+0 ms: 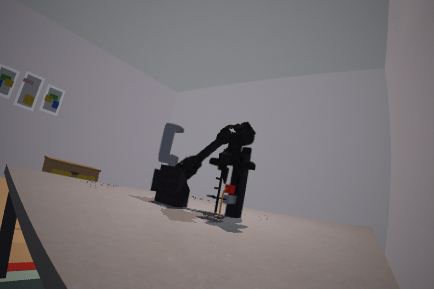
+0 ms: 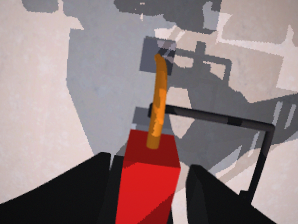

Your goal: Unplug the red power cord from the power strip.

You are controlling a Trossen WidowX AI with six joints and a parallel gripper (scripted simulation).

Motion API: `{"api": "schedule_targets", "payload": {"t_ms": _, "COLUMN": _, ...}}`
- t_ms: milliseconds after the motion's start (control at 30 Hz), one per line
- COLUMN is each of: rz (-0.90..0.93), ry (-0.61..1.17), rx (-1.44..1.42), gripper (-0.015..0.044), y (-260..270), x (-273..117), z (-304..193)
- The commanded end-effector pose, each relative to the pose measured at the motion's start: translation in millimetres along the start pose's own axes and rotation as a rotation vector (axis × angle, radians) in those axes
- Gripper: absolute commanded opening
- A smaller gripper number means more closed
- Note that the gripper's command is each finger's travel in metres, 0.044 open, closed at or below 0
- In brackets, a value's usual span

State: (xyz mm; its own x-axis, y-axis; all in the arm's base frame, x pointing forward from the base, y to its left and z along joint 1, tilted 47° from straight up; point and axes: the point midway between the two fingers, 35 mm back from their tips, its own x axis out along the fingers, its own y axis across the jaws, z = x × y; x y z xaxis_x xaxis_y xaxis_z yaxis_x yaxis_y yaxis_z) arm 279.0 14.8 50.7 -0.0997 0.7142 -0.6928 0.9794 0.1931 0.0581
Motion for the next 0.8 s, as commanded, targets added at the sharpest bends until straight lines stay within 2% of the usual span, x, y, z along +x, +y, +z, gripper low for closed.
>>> {"api": "schedule_targets", "payload": {"t_ms": 0, "rz": -0.002, "ry": 0.007, "rx": 0.007, "gripper": 0.0160, "y": -1, "x": 1, "z": -8}}
{"api": "schedule_targets", "payload": {"t_ms": 600, "rz": -0.002, "ry": 0.008, "rx": 0.007, "gripper": 0.0160, "y": -1, "x": 13, "z": -11}}
{"api": "schedule_targets", "payload": {"t_ms": 733, "rz": -0.004, "ry": 0.003, "rx": 0.002, "gripper": 0.0055, "y": -1, "x": 11, "z": -10}}
{"api": "schedule_targets", "payload": {"t_ms": 767, "rz": -0.004, "ry": 0.003, "rx": 0.002, "gripper": 0.0048, "y": -1, "x": 11, "z": -10}}
